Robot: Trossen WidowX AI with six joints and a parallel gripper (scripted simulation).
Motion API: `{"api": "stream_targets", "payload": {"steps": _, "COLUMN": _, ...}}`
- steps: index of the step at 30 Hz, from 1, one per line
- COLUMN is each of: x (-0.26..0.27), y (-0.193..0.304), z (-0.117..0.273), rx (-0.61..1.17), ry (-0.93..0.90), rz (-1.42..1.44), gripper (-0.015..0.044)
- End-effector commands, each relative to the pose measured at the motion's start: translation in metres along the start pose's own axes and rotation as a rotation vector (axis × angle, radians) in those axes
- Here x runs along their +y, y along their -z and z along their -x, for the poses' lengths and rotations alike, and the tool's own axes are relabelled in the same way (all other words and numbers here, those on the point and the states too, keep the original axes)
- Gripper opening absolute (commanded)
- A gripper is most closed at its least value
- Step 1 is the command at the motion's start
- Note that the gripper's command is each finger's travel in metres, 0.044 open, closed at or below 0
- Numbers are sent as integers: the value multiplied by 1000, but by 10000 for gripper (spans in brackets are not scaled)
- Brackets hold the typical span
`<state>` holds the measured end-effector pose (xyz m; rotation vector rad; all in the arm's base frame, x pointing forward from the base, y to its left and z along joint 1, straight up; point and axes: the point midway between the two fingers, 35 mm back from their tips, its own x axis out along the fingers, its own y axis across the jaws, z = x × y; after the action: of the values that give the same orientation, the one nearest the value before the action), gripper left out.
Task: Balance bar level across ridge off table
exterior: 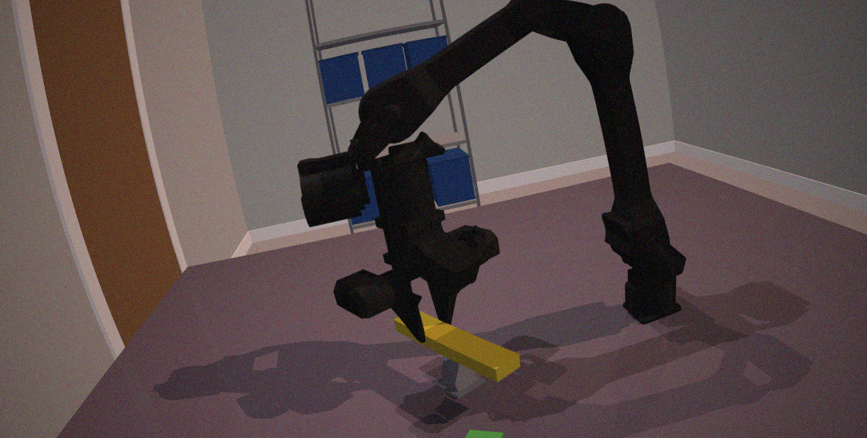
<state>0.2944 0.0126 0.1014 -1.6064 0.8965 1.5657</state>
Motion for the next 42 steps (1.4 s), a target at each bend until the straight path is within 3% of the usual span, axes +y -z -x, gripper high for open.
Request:
{"api": "stream_targets", "payload": {"steps": 1, "x": 0, "y": 0, "z": -1, "rx": -2, "ry": 2, "rz": -1, "gripper": 0}}
{"api": "stream_targets", "payload": {"steps": 42, "x": 0, "y": 0, "z": -4, "rx": -2, "ry": 2, "rz": -1, "gripper": 0}}
